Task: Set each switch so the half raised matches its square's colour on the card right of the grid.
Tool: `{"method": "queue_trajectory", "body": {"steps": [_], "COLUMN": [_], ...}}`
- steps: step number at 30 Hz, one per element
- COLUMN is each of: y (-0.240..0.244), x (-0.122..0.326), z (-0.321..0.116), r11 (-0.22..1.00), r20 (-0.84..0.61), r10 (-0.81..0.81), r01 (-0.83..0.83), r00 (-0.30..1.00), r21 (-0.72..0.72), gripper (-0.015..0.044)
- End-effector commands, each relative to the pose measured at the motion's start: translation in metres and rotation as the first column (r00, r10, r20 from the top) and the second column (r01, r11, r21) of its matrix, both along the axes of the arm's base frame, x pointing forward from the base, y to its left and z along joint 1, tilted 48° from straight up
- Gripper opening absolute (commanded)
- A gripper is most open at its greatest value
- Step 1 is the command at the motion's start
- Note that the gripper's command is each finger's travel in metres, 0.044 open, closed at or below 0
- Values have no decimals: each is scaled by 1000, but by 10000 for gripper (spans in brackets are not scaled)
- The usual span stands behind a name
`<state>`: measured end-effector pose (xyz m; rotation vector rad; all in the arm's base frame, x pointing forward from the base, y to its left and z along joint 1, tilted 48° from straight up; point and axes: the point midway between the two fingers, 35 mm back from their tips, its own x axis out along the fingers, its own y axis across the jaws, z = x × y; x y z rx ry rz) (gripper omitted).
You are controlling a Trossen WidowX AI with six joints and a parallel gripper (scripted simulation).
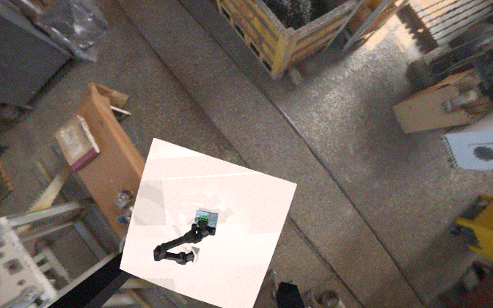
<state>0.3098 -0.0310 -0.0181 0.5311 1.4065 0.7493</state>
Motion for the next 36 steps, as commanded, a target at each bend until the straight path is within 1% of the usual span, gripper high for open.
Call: {"method": "queue_trajectory", "body": {"steps": [1, 6, 8, 12, 16, 18, 21, 25, 36], "y": [-2, -42, -48, -48, -52, -52, -51, -28, -18], "x": [0, 3, 3, 1, -31, -37, -37, -38, -39], "z": [1, 37, 43, 43, 40, 39, 38, 17, 8], "r11": [1000, 1000, 1000, 1000, 1000, 1000, 1000, 1000, 1000], "r20": [-1, -17, -19, -19, -21, -21, -20, -4, -3], "r10": [0, 12, 15, 15, 14, 15, 13, -4, -4], "r01": [0, -12, -15, -15, -15, -15, -13, 4, 4], "r00": [1000, 1000, 1000, 1000, 1000, 1000, 1000, 1000, 1000], "r21": [0, -4, -4, -4, -4, -4, -4, 0, 1], "gripper": [0, 0, 0, 0, 0, 0, 0, 0, 0]}}
